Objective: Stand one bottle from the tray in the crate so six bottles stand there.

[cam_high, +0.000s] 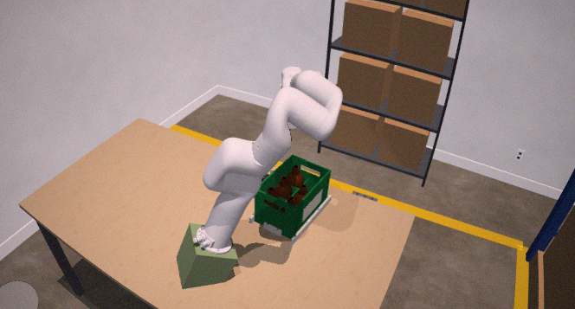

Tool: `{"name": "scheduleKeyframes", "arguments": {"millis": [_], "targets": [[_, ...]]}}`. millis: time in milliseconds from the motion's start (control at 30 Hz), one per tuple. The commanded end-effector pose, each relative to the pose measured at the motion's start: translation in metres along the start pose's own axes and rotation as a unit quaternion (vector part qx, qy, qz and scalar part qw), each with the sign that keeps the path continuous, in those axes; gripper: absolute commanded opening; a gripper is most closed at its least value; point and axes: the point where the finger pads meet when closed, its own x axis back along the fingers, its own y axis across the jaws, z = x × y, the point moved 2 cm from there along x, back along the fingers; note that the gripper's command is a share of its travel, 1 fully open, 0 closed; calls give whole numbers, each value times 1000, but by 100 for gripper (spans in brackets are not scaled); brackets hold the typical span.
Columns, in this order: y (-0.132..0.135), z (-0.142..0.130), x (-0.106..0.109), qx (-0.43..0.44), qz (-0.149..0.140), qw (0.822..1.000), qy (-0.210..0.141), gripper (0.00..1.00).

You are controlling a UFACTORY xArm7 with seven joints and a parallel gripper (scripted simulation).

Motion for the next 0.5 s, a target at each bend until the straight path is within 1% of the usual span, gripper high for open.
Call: {"name": "scheduleKeyframes", "arguments": {"millis": [0,33,100,167,200,233,300,367,467], "targets": [[7,-59,-20,-10,23,1000,2,100],[3,-75,-28,-13,37,999,2,100],[3,-79,-29,-13,37,999,2,100],[-8,-109,-44,-18,60,998,4,100],[-8,-109,-44,-18,60,998,4,100],[-14,-120,-49,-19,69,997,6,100],[-14,-120,-49,-19,69,997,6,100],[-23,-133,-56,-21,81,996,10,100],[-29,-141,-60,-21,89,996,13,100]]}}
